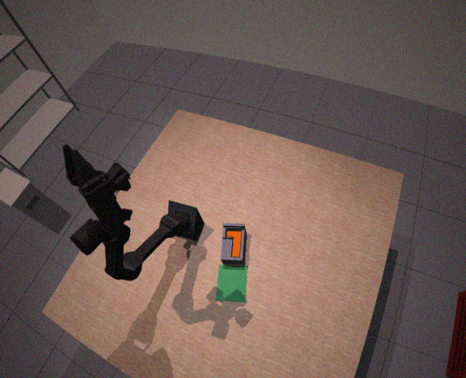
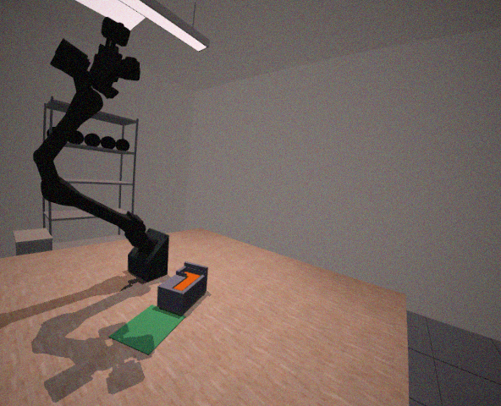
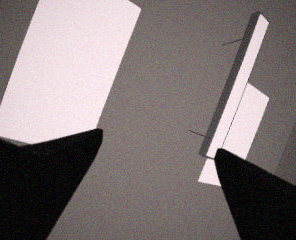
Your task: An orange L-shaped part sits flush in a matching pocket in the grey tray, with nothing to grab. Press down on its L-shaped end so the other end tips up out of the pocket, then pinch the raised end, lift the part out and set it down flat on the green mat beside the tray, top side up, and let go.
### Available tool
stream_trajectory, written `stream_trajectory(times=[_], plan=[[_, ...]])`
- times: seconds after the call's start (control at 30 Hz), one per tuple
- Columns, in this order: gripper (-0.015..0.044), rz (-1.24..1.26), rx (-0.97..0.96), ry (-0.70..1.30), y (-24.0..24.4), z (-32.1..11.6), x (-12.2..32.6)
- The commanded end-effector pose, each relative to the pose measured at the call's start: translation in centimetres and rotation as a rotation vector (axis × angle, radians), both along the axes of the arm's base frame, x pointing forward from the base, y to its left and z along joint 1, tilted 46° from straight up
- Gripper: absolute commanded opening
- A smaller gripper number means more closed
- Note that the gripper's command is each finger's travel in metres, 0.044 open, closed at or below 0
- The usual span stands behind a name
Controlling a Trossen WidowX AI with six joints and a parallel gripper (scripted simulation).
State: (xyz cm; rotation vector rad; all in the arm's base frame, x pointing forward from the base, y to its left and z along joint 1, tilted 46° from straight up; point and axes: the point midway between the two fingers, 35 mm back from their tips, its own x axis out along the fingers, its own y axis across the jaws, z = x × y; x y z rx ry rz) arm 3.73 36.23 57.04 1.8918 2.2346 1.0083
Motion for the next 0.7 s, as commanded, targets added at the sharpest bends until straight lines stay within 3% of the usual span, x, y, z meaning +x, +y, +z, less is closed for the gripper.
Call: stream_trajectory(times=[0.0, 0.27, 0.47, 0.67], plan=[[0.0374, -0.017, -0.012, -0.005, 0.3, -0.4, 0.4], [0.0180, -0.337, -0.307, -0.177, 5.3, -11.2, 8.5], [0.0180, -0.527, -0.665, -0.367, 5.9, -22.3, 15.3], [0.0180, -0.549, -1.106, -0.629, 2.1, -34.4, 20.5]])
